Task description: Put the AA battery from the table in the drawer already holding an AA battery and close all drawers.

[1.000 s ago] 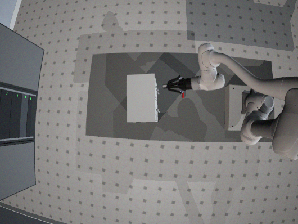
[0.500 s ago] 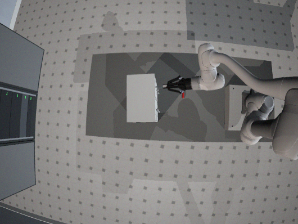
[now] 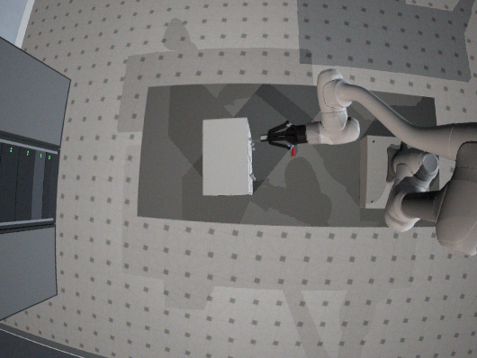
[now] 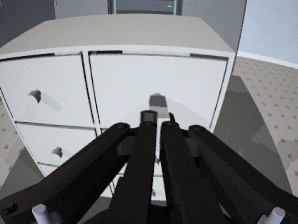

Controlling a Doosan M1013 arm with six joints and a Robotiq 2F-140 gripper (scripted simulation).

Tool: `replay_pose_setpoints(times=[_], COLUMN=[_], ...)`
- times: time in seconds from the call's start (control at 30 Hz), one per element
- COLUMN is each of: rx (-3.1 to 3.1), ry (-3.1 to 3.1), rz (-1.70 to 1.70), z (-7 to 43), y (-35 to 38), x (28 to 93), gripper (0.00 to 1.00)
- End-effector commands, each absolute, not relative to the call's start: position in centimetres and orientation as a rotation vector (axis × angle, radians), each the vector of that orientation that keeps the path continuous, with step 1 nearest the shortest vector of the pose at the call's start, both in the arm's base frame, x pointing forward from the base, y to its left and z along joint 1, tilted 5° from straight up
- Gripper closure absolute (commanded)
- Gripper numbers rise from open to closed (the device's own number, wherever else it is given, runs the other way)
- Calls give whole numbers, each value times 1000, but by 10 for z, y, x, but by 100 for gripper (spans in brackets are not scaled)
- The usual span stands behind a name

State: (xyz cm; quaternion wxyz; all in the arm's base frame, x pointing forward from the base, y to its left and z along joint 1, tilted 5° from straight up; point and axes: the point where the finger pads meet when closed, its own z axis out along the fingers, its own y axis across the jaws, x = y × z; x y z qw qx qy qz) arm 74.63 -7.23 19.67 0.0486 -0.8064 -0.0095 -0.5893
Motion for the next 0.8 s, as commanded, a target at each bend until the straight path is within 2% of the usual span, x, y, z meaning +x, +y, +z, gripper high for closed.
replay_pose_setpoints(times=[0.0,0.43,0.77], rx=[-2458,-2458,-2458], ry=[-29,-29,-29], rz=[-1796,-1796,-1796], z=[197,195,196], y=[-72,-76,-76], x=[745,700,693], gripper=[100,100,100])
